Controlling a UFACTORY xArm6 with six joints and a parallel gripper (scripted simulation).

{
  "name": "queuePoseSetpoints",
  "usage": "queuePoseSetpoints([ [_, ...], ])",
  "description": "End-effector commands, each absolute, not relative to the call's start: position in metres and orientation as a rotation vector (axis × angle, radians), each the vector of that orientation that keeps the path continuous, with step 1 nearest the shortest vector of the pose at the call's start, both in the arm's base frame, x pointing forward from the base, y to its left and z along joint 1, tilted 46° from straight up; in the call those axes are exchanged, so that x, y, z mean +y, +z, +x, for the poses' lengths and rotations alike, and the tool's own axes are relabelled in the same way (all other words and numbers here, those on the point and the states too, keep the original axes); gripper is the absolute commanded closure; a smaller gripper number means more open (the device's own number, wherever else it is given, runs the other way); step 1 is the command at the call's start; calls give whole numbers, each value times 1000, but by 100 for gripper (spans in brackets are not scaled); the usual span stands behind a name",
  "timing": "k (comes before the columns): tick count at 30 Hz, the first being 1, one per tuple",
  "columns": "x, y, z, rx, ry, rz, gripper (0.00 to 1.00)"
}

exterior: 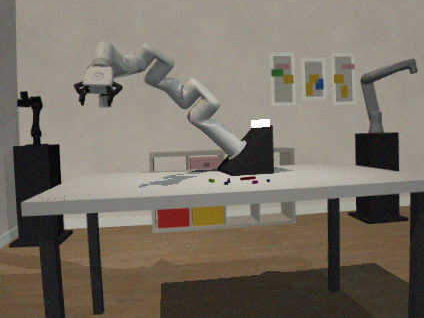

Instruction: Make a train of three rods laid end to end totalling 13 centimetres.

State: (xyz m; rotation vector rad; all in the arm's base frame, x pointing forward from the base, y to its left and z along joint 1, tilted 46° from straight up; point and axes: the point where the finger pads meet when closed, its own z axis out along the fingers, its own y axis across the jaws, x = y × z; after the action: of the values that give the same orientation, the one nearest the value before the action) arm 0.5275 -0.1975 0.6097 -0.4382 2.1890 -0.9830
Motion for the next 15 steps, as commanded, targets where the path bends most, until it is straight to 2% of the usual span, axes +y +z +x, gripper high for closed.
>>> queuePoseSetpoints([
  [1,-186,581,544,2225,-1026,-634,0],
  [15,-153,497,574,2259,-1101,-1155,0],
])
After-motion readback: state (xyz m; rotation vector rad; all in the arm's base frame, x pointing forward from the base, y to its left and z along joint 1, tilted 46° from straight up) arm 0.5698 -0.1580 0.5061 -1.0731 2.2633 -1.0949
